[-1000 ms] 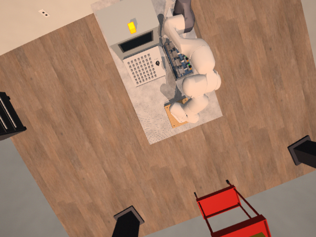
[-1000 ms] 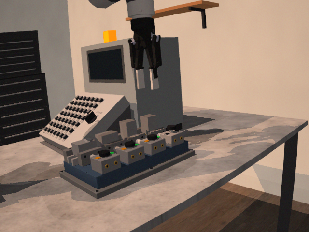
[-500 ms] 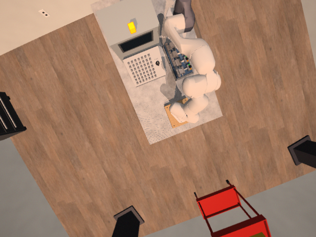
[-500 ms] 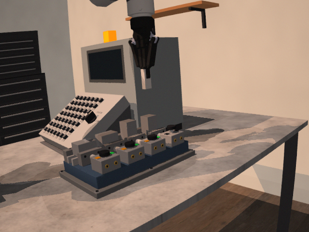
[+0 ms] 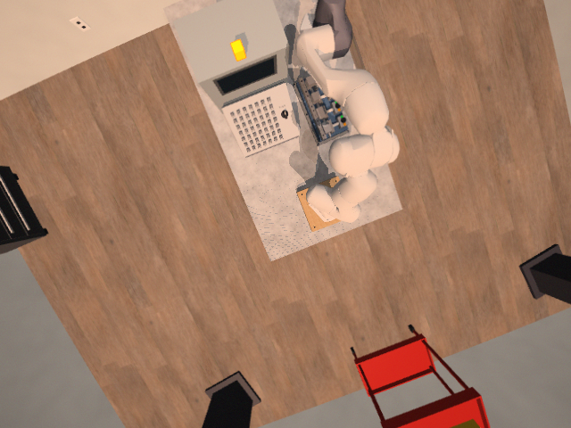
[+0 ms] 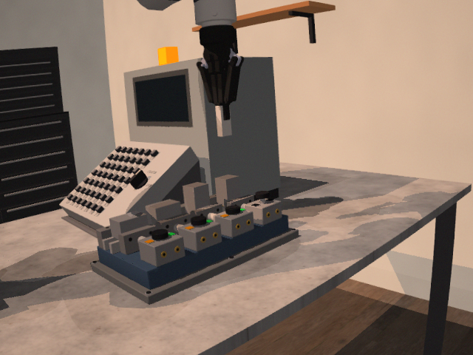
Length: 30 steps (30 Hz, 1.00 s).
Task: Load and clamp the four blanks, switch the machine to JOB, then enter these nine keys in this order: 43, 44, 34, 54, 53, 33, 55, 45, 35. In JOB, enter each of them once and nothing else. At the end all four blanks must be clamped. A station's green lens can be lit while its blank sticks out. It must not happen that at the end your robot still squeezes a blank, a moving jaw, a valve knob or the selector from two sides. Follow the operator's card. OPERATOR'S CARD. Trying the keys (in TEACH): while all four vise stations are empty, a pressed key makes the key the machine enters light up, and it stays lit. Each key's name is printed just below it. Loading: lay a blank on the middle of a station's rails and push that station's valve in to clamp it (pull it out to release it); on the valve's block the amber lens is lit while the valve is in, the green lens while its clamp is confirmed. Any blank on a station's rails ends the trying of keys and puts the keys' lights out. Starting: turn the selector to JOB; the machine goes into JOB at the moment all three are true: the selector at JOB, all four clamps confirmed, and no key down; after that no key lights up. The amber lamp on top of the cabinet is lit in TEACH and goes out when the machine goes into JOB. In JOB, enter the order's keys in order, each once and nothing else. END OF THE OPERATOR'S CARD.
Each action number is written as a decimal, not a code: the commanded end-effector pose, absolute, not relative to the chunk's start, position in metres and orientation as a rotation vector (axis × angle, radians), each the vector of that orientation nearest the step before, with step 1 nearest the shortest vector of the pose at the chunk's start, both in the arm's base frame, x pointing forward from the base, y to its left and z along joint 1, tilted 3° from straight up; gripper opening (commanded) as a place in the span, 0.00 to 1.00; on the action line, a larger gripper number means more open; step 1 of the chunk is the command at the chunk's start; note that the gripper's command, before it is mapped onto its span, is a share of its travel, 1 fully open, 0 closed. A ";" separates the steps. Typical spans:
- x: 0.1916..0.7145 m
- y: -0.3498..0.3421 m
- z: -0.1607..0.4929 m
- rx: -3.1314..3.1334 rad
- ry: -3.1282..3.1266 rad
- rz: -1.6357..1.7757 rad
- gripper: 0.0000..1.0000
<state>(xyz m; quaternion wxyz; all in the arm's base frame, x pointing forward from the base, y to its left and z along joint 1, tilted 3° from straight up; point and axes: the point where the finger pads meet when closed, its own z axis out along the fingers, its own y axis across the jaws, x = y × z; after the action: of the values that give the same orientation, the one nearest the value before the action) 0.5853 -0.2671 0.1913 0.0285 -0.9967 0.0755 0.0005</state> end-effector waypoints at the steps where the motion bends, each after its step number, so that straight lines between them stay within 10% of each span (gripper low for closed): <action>1: 0.585 -0.267 0.193 -3.074 0.225 0.001 0.00; 30: 0.568 -0.365 0.187 -3.074 0.222 0.001 0.00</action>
<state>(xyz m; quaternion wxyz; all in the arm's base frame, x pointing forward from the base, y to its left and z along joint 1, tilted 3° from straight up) 0.5674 -0.3687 0.1851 0.0297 -0.9952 0.0936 -0.0029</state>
